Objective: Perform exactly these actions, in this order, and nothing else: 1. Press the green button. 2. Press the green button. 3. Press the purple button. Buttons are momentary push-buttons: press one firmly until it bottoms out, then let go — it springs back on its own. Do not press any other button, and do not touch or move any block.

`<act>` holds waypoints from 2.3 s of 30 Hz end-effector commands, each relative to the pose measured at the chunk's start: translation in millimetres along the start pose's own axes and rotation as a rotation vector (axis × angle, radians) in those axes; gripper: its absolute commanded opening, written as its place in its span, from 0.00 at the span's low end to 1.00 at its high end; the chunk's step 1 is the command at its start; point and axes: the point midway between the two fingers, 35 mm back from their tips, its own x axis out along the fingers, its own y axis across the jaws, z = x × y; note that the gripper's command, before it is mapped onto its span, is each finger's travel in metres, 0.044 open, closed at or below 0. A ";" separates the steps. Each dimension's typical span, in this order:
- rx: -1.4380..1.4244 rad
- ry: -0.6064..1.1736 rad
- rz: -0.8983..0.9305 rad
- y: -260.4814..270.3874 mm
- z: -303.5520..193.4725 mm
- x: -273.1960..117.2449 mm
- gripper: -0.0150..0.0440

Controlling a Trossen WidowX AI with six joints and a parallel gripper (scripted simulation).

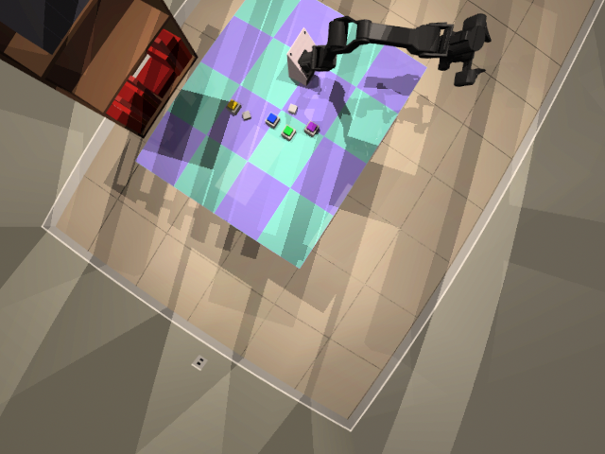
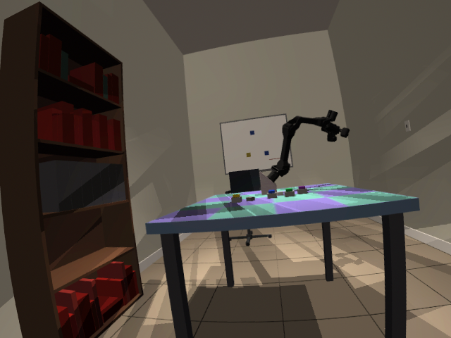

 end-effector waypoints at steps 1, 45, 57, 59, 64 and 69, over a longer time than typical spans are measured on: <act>-0.013 -0.007 0.005 1.5 2.1 1.0 0.93; -0.958 -1.490 -0.424 281.3 306.5 -451.1 0.93; -1.106 -1.360 -0.325 192.8 309.4 -546.5 0.93; -1.106 -1.360 -0.325 192.8 309.4 -546.5 0.93; -1.105 -1.362 -0.326 203.0 329.9 -542.0 0.80; -1.108 -1.359 -0.324 217.3 363.5 -530.4 0.58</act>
